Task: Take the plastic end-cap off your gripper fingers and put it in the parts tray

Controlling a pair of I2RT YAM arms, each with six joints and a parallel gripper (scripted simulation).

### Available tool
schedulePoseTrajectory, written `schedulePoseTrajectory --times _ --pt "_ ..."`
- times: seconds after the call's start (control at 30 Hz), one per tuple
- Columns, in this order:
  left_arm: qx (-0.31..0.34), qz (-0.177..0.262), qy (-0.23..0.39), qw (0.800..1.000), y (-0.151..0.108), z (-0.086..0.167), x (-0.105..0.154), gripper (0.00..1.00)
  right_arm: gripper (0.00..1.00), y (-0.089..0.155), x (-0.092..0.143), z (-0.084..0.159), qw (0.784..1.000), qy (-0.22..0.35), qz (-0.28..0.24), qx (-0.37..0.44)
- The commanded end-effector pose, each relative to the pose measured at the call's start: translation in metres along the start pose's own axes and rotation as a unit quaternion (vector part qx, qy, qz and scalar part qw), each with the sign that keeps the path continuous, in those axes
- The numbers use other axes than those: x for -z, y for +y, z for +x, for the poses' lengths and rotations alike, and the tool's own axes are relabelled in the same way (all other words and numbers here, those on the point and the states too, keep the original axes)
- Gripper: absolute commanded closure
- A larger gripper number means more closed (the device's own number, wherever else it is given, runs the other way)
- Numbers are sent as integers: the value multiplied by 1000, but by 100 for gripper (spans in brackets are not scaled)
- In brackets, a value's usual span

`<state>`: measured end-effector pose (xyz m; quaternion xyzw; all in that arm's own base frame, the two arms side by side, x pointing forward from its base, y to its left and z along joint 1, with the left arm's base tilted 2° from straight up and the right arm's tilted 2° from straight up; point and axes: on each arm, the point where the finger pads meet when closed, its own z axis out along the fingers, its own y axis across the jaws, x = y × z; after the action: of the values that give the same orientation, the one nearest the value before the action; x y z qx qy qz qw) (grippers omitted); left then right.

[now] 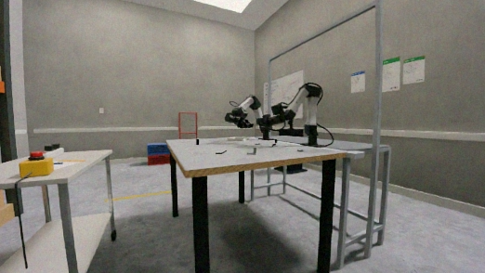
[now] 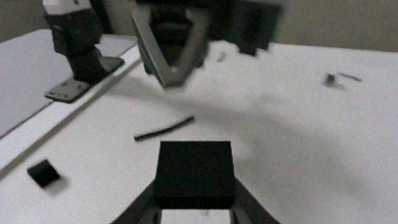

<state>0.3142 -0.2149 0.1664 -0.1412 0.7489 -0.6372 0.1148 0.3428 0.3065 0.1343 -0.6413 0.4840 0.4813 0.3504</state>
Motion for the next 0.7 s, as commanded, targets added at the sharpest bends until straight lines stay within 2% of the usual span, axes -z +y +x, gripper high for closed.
schedulePoseTrajectory --times 0.0,0.27,0.33,0.43,0.5,0.67 --pt "-30 22 -5 999 -27 -5 1 100 73 0 18 3 999 7 -26 17" --pt "-34 14 -9 999 -23 -6 0 100 73 2 27 6 999 17 -27 15" --pt "-50 8 -11 999 -21 -4 -1 100 73 5 30 9 999 38 -27 12" --pt "-76 -8 -12 997 -13 2 -1 100 73 11 39 18 996 80 -25 -5" --pt "-111 -20 -15 993 -12 8 -3 100 73 17 51 23 992 127 -19 -14" --pt "-223 -50 -17 973 -18 27 -8 100 73 37 89 39 964 263 3 -50"
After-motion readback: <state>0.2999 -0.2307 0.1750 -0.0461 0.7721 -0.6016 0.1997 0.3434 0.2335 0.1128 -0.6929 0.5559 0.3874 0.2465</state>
